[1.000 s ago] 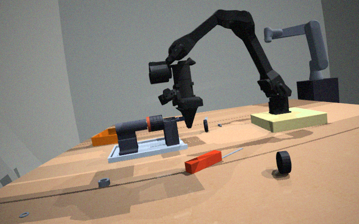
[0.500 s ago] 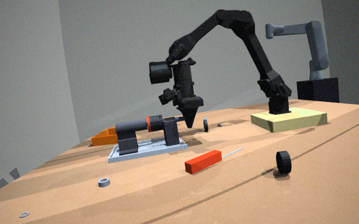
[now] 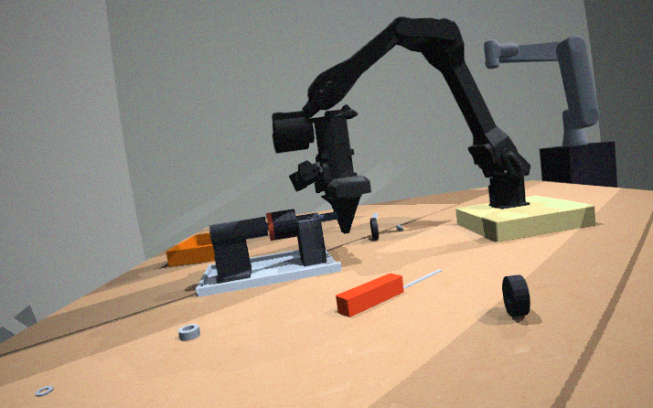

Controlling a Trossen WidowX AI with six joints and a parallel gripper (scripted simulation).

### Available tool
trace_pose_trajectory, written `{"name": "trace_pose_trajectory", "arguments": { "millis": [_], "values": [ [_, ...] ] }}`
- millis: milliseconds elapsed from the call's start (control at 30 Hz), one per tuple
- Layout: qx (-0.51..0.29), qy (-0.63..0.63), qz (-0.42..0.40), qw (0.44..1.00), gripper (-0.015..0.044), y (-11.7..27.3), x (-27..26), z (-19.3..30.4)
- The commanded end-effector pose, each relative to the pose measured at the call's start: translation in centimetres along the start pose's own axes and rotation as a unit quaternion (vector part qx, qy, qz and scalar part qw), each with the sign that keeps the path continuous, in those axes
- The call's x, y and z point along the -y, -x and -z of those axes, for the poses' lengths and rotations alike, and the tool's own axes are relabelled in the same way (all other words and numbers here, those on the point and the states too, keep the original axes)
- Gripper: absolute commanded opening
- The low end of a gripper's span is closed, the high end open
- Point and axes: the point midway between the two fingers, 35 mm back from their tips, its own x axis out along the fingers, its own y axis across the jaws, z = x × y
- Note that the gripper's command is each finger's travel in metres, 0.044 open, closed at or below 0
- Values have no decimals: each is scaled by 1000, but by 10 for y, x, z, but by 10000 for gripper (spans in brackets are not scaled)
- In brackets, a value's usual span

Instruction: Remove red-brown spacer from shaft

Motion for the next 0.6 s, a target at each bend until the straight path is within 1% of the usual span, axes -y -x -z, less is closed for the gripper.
{"name": "trace_pose_trajectory", "arguments": {
  "millis": [0,567],
  "values": [
    [-2,-1,1,1000,0,0,0,1],
    [-2,-1,1,1000,0,0,0,3]
  ]
}}
